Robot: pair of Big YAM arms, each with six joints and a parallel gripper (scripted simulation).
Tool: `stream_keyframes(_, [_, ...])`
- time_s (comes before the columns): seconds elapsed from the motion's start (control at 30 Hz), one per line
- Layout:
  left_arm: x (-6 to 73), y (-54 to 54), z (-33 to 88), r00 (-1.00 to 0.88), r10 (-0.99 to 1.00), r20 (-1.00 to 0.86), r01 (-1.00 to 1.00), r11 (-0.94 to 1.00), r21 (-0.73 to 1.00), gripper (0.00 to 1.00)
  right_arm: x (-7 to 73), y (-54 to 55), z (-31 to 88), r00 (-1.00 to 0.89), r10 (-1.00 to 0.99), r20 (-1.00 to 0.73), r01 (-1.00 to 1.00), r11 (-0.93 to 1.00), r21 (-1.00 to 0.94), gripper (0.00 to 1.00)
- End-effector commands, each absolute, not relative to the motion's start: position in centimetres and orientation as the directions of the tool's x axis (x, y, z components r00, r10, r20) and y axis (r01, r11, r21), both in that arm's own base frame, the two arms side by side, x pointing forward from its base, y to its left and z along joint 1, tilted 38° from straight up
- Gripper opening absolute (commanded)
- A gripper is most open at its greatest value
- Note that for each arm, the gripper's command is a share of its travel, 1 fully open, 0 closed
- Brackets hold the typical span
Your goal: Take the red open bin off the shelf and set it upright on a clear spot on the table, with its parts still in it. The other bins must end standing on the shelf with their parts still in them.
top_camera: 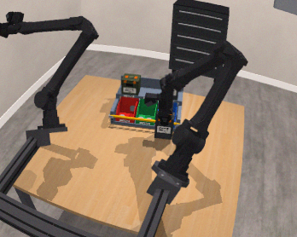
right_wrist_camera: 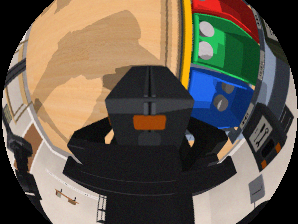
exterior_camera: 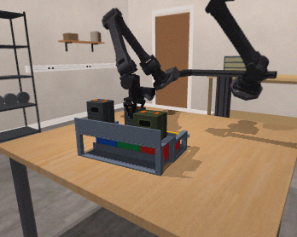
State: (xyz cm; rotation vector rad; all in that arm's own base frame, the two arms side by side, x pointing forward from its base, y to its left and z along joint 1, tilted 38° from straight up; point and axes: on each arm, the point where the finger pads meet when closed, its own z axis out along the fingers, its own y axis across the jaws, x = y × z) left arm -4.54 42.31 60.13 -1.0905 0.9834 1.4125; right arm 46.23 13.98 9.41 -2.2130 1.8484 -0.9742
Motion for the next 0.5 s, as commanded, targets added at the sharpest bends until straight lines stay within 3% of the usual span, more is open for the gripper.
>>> stream_keyframes(0.0, [-4.84,40.9,63.88,-0.035,0.294,-0.955,-0.993,-0.119,0.0,1.0,47.14,15.49,13.68,0.048,-0.93,0.363,-0.796,-0.255,-0.548,0.0])
stream_keyframes(0.47, [-4.84,40.9,63.88,-0.035,0.294,-0.955,-0.993,-0.119,0.0,1.0,47.22,15.54,13.98,0.045,-0.932,0.36,-0.792,-0.253,-0.555,0.0])
